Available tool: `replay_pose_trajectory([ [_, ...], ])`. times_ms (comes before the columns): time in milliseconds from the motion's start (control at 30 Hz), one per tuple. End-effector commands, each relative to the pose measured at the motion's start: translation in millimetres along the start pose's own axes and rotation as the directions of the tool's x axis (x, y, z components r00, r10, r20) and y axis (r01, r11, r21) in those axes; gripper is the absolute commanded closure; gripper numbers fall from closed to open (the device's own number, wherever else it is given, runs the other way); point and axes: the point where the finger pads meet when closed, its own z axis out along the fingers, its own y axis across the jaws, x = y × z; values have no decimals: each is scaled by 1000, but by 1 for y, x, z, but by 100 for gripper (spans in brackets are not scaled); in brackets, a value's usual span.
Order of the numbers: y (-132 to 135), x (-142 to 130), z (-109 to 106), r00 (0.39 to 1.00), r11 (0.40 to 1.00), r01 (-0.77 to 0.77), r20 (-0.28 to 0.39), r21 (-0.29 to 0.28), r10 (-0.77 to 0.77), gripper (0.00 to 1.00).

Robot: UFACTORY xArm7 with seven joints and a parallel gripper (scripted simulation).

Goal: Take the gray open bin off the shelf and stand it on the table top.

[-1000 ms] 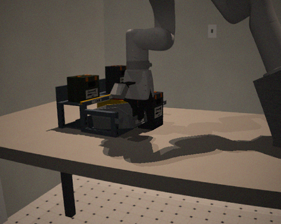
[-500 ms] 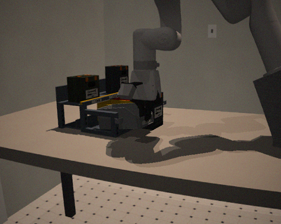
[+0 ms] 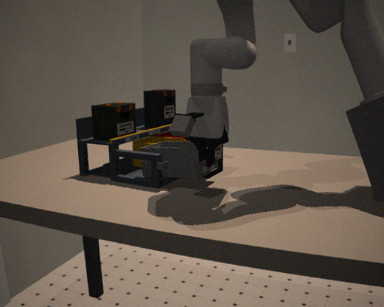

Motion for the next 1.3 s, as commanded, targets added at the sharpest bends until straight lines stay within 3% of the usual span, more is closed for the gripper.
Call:
replay_pose_trajectory([
  [0,-8,1,-1,1000,1000,-1,-3,-3,1,100],
  [300,-8,1,-1,1000,1000,-1,-3,-3,1,100],
  [467,-53,1,-1,1000,1000,-1,-3,-3,1,100],
  [1267,-49,1,-1,1000,1000,0,-3,-3,0,100],
])
